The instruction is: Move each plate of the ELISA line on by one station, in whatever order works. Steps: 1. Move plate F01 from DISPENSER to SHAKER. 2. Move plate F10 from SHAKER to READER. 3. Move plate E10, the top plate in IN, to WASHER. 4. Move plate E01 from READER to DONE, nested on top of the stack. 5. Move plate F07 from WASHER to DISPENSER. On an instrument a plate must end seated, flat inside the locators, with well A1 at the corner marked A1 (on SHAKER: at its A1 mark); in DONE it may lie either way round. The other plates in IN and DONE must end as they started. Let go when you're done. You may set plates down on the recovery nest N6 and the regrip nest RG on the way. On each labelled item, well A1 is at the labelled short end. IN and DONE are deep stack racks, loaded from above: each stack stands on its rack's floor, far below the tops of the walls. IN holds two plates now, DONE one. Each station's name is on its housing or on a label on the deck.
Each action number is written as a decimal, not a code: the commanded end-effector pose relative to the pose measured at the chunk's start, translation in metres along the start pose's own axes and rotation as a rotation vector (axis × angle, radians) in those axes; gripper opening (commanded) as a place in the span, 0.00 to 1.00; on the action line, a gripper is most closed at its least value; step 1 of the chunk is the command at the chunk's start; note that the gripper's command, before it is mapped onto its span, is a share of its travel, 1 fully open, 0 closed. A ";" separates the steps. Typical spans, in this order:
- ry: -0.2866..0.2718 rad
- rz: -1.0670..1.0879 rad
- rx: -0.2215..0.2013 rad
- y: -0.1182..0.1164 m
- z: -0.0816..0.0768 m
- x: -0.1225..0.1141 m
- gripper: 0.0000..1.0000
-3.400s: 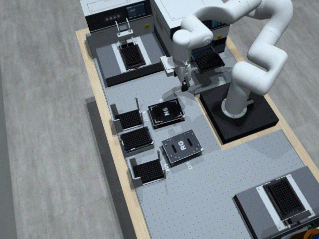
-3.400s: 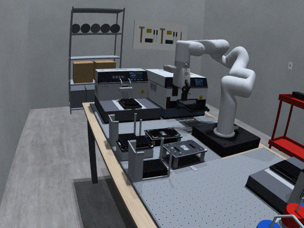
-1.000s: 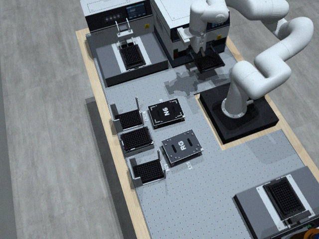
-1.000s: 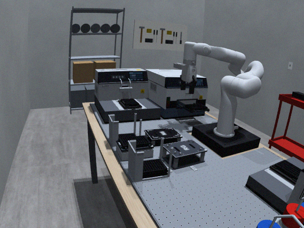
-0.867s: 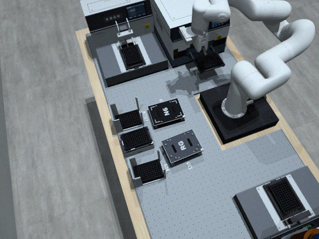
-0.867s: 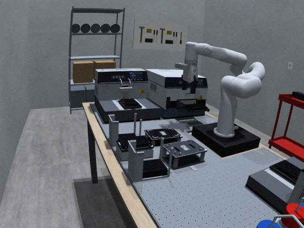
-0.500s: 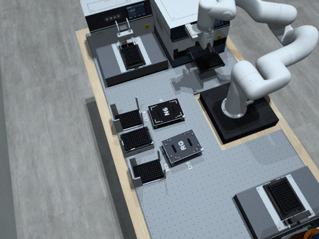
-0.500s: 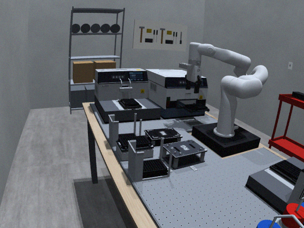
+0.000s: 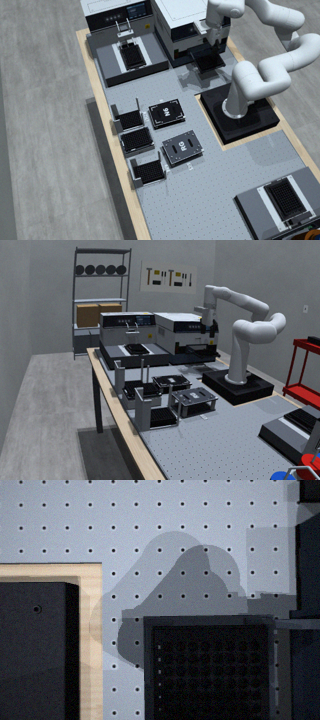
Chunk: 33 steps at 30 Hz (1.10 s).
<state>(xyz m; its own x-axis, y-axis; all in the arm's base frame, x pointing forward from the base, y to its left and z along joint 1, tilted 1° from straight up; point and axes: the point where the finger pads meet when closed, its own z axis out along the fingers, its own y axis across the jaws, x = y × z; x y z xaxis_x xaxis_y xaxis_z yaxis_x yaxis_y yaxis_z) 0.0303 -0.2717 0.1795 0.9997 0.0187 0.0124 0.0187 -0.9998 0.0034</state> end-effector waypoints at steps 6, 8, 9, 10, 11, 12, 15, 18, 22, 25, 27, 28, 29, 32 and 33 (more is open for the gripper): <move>0.001 0.000 -0.003 0.003 -0.001 -0.013 1.00; 0.001 0.000 -0.003 0.003 -0.001 -0.013 1.00; 0.001 0.000 -0.003 0.003 -0.001 -0.013 1.00; 0.001 0.000 -0.003 0.003 -0.001 -0.013 1.00; 0.001 0.000 -0.003 0.003 -0.001 -0.013 1.00; 0.001 0.000 -0.003 0.003 -0.001 -0.013 1.00; 0.001 0.000 -0.003 0.003 -0.001 -0.013 1.00; 0.001 0.000 -0.003 0.003 -0.001 -0.013 1.00; 0.001 0.000 -0.003 0.003 -0.001 -0.013 1.00; 0.001 0.000 -0.003 0.003 -0.001 -0.013 1.00; 0.001 0.000 -0.003 0.003 -0.001 -0.013 1.00; 0.001 0.000 -0.003 0.003 -0.001 -0.013 1.00; 0.001 0.000 -0.003 0.003 -0.001 -0.013 1.00; 0.001 0.000 -0.003 0.003 -0.001 -0.013 1.00; 0.001 0.000 -0.003 0.003 -0.001 -0.013 1.00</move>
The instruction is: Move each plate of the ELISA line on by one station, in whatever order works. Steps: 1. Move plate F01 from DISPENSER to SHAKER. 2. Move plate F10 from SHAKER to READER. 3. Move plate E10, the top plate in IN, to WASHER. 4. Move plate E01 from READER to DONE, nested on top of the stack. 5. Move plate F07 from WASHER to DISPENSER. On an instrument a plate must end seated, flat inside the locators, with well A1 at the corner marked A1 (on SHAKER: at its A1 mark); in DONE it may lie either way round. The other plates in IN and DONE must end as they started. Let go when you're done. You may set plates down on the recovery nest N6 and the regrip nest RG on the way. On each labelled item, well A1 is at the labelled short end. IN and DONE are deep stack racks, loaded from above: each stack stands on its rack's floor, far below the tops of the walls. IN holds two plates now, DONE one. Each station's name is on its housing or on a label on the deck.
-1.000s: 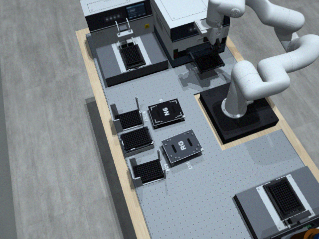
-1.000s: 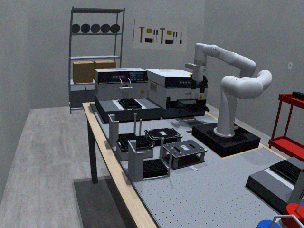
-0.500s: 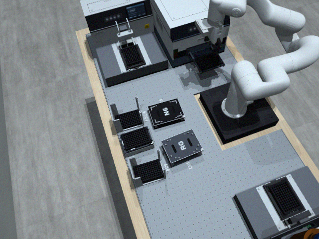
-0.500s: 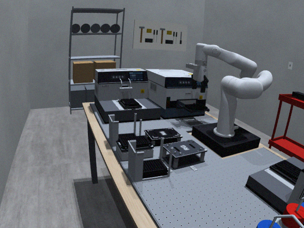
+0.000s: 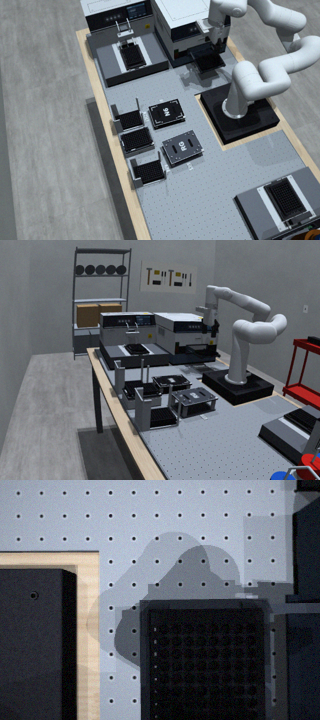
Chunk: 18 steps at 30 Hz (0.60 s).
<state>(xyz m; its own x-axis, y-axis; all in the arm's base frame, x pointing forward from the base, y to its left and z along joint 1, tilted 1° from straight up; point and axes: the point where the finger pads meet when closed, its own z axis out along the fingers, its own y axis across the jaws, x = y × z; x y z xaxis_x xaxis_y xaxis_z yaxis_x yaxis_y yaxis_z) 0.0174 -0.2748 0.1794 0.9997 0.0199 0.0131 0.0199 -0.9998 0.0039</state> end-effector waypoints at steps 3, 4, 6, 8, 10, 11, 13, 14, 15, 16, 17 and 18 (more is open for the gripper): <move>0.000 0.001 -0.003 0.001 -0.001 0.000 1.00; 0.000 0.001 -0.003 0.001 -0.001 0.000 1.00; 0.000 0.001 -0.003 0.001 -0.001 0.000 1.00; 0.000 0.001 -0.003 0.001 -0.001 0.000 1.00; 0.000 0.001 -0.003 0.001 -0.001 0.000 1.00; 0.000 0.001 -0.003 0.001 -0.001 0.000 1.00; 0.000 0.001 -0.003 0.001 -0.001 0.000 1.00; 0.000 0.001 -0.003 0.001 0.000 0.000 1.00; 0.000 0.001 -0.003 0.001 0.002 0.000 1.00; 0.000 0.001 -0.003 0.001 0.003 0.000 1.00; 0.000 0.001 -0.003 0.001 0.004 0.000 1.00; 0.000 0.001 -0.003 0.001 0.004 0.000 1.00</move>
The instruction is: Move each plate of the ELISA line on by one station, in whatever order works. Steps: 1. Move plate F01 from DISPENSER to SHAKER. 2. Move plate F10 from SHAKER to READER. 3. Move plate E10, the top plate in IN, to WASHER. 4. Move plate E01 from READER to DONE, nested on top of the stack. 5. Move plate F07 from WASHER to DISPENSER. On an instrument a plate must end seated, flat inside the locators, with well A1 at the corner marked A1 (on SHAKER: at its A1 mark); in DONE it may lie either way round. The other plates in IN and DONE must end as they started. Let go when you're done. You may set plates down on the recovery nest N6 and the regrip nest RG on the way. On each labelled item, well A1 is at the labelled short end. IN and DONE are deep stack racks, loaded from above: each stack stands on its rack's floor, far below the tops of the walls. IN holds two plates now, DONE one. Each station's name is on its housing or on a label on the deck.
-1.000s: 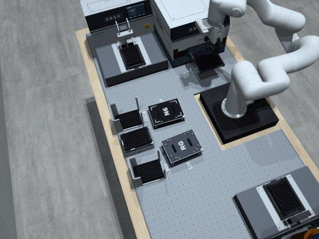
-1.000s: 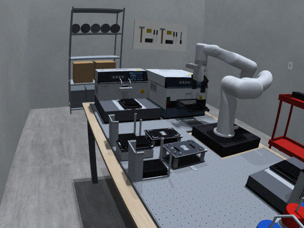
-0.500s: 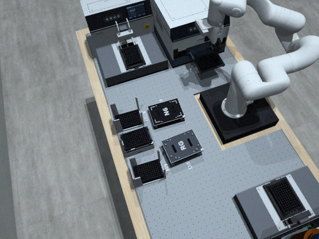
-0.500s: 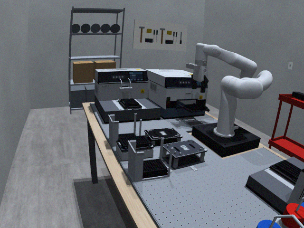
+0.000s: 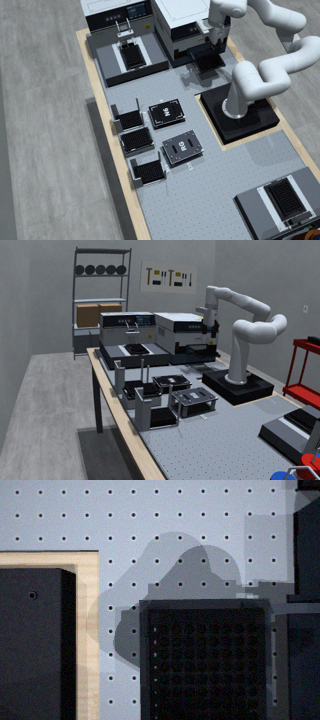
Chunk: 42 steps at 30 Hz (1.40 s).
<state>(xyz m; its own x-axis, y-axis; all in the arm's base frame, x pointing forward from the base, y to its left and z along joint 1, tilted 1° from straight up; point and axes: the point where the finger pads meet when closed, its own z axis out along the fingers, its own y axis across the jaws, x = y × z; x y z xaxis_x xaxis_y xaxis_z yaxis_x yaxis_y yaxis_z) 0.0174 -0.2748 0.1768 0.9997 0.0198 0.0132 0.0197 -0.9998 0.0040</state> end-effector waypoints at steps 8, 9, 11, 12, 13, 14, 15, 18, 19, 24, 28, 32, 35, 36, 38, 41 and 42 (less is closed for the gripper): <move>0.000 0.001 -0.003 0.001 0.011 0.000 1.00; 0.000 0.001 -0.003 0.001 0.012 0.000 1.00; 0.000 0.001 -0.003 0.001 0.015 0.000 1.00; 0.000 0.001 -0.003 0.001 0.016 0.000 1.00; 0.000 0.001 -0.003 0.001 0.018 0.000 1.00; 0.000 0.001 -0.003 0.001 0.019 0.000 1.00; 0.000 0.001 -0.003 0.001 0.020 0.000 1.00; 0.000 0.001 -0.003 0.001 0.022 0.000 1.00; 0.000 0.001 -0.003 0.001 0.023 0.000 1.00; 0.000 0.001 -0.003 0.001 0.030 0.000 1.00; 0.000 0.001 -0.003 0.001 0.035 0.000 1.00; 0.000 0.001 -0.003 0.001 0.040 0.000 1.00; 0.000 0.001 -0.003 0.001 0.042 0.000 1.00; 0.000 0.001 -0.003 0.001 0.043 0.000 1.00; 0.000 0.001 -0.003 0.001 0.046 0.000 1.00; 0.000 0.001 -0.003 0.001 0.050 0.000 1.00; 0.000 0.001 -0.003 0.001 0.051 0.000 1.00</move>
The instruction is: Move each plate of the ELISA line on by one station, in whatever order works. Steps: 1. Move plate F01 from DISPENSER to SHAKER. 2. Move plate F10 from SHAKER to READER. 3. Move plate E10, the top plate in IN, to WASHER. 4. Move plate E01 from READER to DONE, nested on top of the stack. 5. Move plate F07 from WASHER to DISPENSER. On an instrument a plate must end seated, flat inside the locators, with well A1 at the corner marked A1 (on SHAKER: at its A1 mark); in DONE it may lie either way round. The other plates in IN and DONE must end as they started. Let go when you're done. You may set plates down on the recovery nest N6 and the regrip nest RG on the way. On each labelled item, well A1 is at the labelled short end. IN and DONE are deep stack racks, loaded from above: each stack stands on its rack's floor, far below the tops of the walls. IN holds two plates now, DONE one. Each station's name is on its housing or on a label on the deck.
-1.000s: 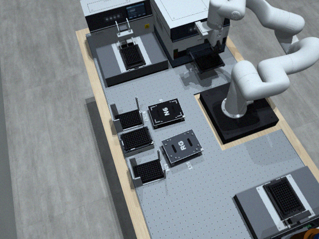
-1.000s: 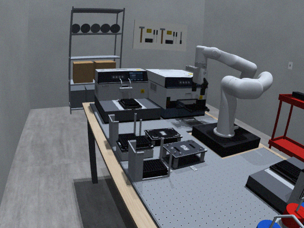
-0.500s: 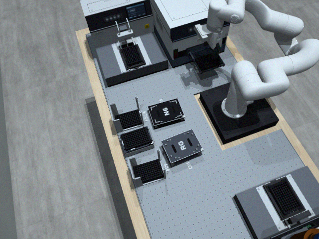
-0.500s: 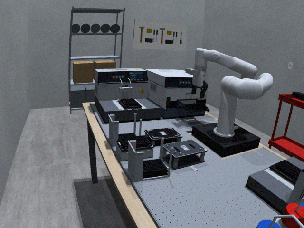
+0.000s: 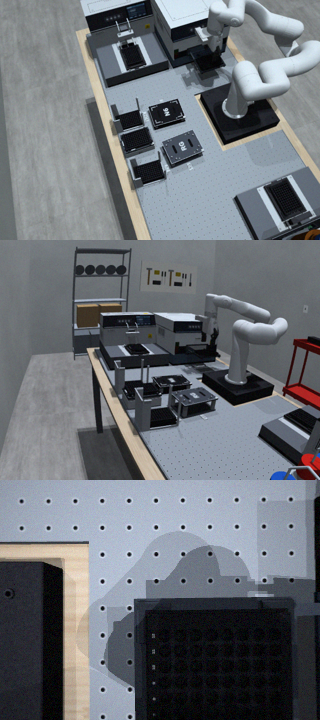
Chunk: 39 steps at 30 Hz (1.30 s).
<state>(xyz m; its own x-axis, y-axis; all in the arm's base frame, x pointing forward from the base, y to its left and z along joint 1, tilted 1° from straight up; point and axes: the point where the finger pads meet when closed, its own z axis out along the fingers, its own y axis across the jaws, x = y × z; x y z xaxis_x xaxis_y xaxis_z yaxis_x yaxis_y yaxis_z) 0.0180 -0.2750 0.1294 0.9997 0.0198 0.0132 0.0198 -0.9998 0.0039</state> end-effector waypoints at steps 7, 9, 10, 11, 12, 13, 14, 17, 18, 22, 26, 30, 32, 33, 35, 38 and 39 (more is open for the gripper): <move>0.000 0.001 -0.003 0.001 0.013 0.000 1.00; 0.000 0.001 -0.003 0.001 0.014 0.000 1.00; 0.000 0.001 -0.003 0.001 0.014 0.000 1.00; 0.000 0.001 -0.003 0.001 0.016 0.000 1.00; 0.000 0.001 -0.003 0.001 0.017 0.000 1.00; 0.000 0.001 -0.003 0.001 0.018 0.000 1.00; 0.000 0.001 -0.003 0.001 0.020 0.000 1.00; 0.000 0.001 -0.003 0.001 0.022 0.000 1.00; 0.000 0.001 -0.003 0.001 0.022 0.000 1.00; 0.000 0.001 -0.003 0.001 0.022 0.000 1.00; 0.000 0.001 -0.003 0.001 0.022 0.000 1.00; 0.000 0.001 -0.003 0.001 0.022 0.000 1.00; 0.000 0.001 -0.003 0.001 0.022 0.000 1.00; 0.000 0.001 -0.003 0.001 0.022 0.000 1.00; 0.000 0.001 -0.003 0.001 0.022 0.000 1.00; 0.000 0.001 -0.003 0.001 0.025 0.000 1.00; 0.000 0.001 -0.003 0.001 0.026 0.000 1.00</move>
<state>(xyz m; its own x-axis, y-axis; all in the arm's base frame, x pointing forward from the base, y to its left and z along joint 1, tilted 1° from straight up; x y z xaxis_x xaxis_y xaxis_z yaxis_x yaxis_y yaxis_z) 0.0183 -0.2752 0.1057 0.9997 0.0197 0.0132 0.0197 -0.9998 0.0042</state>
